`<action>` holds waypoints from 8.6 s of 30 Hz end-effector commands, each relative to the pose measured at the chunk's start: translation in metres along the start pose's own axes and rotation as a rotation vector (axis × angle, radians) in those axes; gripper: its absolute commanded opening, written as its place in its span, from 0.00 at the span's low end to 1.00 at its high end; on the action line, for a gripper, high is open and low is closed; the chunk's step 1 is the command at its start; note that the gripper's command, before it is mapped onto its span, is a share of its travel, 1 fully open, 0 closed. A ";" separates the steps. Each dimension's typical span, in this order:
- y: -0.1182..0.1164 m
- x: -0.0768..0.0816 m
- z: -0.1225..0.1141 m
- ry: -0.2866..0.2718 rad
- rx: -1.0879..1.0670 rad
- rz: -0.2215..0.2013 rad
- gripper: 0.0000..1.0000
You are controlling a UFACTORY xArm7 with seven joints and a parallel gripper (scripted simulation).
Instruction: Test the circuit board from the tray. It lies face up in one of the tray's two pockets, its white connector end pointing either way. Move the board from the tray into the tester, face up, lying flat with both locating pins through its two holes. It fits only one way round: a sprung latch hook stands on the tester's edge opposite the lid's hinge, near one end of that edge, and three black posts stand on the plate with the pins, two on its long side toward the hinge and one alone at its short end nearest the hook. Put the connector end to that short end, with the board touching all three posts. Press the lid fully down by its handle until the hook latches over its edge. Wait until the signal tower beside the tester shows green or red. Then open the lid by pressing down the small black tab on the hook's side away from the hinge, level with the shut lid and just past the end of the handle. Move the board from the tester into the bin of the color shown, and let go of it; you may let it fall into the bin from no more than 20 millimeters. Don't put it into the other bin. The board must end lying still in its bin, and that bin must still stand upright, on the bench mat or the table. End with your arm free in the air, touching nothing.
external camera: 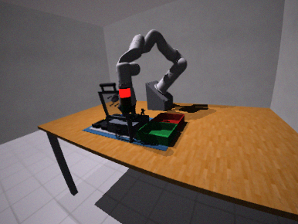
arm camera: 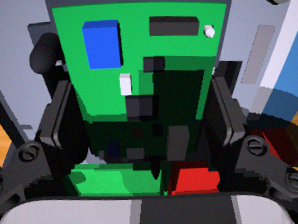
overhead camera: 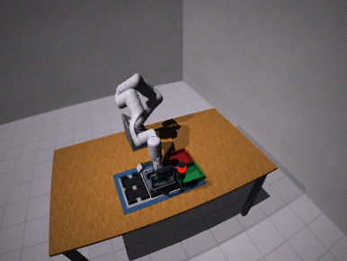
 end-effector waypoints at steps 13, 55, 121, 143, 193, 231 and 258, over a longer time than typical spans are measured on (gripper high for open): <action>-0.001 0.002 0.001 0.002 0.000 0.003 0.79; -0.001 0.004 0.001 0.002 0.000 0.003 0.79; -0.001 0.019 0.000 0.002 0.000 0.003 0.79; -0.001 0.026 0.000 0.002 0.000 0.003 0.79; 0.002 0.099 -0.008 0.002 0.000 0.003 0.79; 0.071 0.043 -0.201 0.002 0.000 0.003 0.79; 0.075 0.036 -0.212 0.002 0.000 0.003 0.79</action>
Point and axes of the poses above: the point where the finger pads meet when closed, its own x axis back along the fingers, its own y axis across the jaws, z = x × y, the point moved 8 cm from there along x, back along the fingers, and after that the axes turned 8 degrees about x, right-handed, at the moved point
